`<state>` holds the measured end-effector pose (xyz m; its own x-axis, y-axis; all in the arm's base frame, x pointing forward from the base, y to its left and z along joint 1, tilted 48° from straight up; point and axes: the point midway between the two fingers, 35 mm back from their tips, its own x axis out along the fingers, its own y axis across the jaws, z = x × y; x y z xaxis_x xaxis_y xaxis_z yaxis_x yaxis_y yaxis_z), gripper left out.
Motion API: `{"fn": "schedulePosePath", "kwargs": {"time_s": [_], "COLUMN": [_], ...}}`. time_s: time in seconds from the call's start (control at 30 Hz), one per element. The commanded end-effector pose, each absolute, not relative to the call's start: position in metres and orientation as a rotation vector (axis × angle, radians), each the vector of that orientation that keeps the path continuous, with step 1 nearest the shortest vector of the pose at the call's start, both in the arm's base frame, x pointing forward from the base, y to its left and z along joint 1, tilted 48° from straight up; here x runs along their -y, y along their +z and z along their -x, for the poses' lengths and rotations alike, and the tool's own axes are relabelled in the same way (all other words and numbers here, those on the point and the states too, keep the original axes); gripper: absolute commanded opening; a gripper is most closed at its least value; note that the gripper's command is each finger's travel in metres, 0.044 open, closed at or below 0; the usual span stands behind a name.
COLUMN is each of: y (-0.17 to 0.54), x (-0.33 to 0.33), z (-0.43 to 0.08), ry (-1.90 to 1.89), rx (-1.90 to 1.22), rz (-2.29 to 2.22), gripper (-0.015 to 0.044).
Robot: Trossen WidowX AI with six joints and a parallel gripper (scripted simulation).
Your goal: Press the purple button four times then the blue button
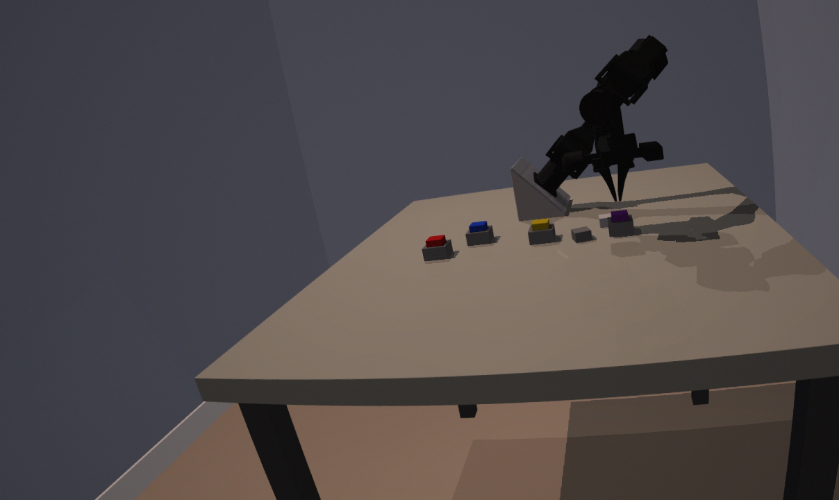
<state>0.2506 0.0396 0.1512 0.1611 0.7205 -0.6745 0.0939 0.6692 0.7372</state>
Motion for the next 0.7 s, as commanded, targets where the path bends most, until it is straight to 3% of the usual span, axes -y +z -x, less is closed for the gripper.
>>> {"fn": "schedulePosePath", "kwargs": {"time_s": [0.0,0.67], "y": [0.149,0.131], "x": [-0.041,-0.061], "z": [-0.251,-0.255], "ry": [0.514,0.516], "rx": [-1.358,-1.357], "rz": [-0.748,-0.749], "gripper": [0.002,0.002]}}
